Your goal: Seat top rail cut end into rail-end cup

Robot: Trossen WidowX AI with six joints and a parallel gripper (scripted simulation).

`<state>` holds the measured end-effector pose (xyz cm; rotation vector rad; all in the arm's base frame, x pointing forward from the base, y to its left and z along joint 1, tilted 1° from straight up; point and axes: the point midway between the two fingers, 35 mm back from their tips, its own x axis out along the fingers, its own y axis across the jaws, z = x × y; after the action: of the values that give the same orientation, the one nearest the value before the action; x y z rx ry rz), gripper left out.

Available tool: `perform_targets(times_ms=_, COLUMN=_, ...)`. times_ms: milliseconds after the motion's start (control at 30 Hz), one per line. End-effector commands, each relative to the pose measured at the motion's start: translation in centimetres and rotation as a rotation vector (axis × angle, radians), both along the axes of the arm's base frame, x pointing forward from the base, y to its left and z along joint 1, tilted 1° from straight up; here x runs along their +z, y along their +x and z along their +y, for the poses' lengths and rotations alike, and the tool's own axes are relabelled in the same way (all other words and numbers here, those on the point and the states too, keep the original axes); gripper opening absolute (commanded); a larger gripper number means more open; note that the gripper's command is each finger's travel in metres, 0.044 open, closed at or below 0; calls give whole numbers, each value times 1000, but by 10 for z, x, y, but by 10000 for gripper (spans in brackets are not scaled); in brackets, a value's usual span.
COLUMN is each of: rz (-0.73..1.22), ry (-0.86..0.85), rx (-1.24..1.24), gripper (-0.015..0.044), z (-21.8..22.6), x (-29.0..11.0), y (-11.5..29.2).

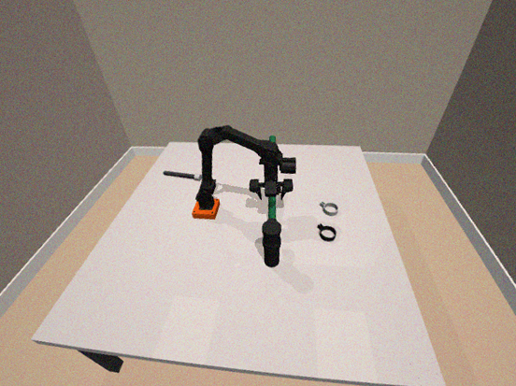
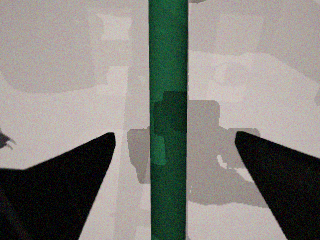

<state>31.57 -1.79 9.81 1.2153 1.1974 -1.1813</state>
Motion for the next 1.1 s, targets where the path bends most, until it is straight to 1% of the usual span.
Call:
perform_targets(times_ms=0, rz=5, ry=-2, rx=-6, gripper=440, z=0, x=-6, y=-1)
perform_targets(times_ms=1067, rz=6, ry=-3, rx=-6, gripper=440, z=0, x=-58, y=0)
